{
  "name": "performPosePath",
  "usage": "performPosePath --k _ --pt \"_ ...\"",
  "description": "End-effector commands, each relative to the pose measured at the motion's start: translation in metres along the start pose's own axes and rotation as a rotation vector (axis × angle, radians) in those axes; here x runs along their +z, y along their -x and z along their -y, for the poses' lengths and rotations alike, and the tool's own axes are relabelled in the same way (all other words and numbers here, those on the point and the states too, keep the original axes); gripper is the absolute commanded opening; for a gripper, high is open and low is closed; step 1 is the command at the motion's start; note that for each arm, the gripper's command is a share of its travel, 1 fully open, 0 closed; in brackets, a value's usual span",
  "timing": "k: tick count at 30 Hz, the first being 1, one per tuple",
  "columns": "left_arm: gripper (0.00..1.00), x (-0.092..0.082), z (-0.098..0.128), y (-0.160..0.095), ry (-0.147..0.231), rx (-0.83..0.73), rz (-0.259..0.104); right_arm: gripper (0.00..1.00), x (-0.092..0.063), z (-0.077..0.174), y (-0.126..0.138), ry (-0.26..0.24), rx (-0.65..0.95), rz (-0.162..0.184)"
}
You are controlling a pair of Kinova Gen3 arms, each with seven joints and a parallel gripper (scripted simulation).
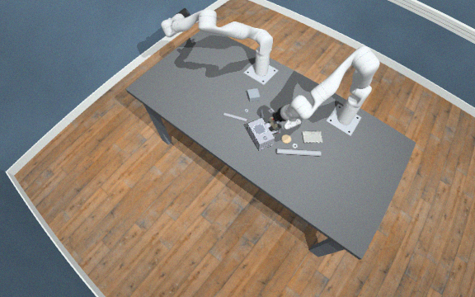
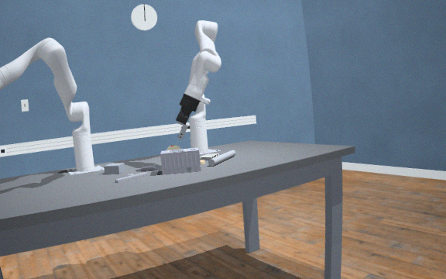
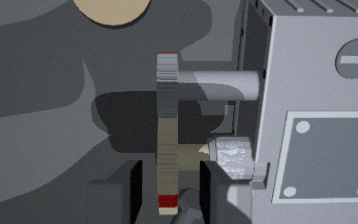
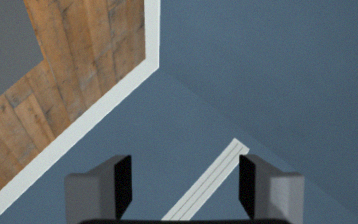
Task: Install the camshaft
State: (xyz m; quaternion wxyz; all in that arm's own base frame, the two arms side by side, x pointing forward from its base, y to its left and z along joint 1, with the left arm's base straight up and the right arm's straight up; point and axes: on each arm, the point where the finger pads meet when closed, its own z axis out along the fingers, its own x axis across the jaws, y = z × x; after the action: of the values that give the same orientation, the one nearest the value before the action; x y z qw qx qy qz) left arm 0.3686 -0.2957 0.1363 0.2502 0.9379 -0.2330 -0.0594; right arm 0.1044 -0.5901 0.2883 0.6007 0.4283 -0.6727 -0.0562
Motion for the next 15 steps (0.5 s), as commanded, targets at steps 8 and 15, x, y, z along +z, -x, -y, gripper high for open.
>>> performPosePath --k 8,15 --pt "0.64 -0.019 -0.006 -0.002 -0.005 -0.008 -0.005 1.00 0.000 -0.001 -0.001 0.000 0.002 0.000" --pt "0.64 -0.037 -0.016 -0.002 -0.006 -0.009 -0.005 1.00 0.000 -0.001 -0.001 0.000 0.002 0.000"
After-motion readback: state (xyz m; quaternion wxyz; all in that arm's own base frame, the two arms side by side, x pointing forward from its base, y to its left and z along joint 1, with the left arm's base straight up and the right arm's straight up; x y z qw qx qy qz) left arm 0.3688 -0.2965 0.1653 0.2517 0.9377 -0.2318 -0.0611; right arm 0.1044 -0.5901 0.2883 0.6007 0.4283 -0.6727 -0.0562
